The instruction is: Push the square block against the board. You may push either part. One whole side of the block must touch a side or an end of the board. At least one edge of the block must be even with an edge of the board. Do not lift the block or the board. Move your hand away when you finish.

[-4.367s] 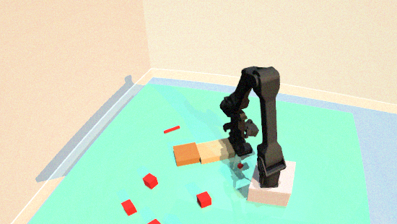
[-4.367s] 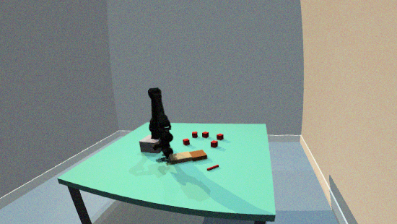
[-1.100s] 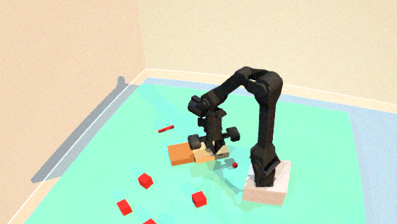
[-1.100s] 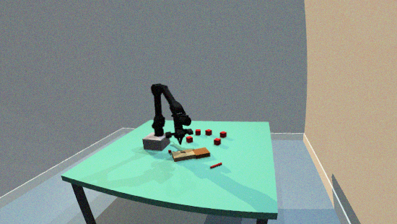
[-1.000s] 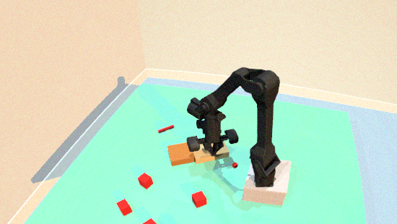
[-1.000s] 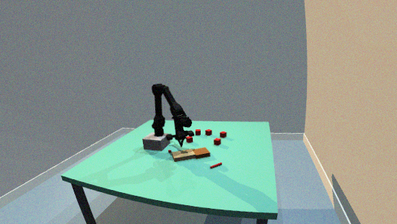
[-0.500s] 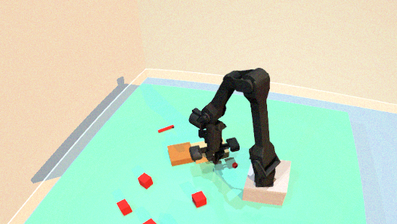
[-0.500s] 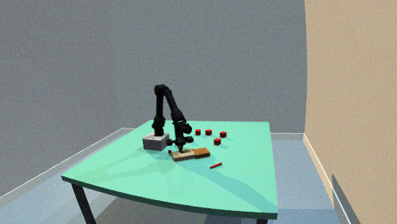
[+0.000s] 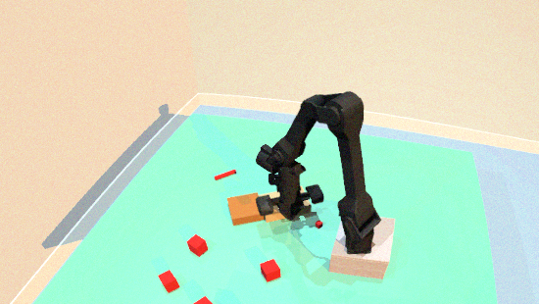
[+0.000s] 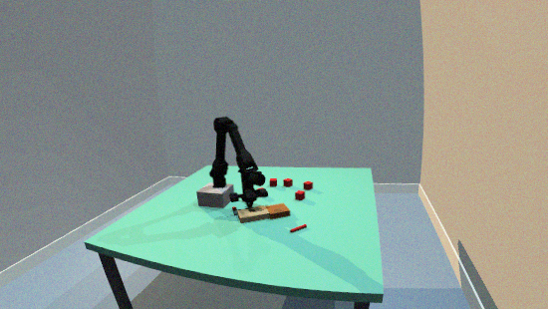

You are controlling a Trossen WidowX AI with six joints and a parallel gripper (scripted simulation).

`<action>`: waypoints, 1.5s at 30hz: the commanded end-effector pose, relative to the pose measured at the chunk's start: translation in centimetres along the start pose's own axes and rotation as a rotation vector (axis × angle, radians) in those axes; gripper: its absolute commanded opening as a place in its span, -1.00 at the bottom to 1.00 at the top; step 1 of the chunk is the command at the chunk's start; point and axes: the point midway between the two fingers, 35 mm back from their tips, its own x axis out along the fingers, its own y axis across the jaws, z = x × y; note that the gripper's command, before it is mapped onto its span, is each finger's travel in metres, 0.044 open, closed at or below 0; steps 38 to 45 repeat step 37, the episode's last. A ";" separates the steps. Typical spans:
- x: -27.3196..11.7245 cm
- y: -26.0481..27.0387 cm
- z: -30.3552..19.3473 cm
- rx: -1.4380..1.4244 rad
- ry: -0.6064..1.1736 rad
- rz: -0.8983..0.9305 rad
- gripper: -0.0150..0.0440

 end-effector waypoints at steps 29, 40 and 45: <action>-0.1 0.1 2.6 -0.003 -0.004 0.004 -0.49; -0.1 0.2 1.5 -0.003 -0.003 0.004 -0.49; -0.1 0.2 1.5 -0.003 -0.003 0.004 -0.49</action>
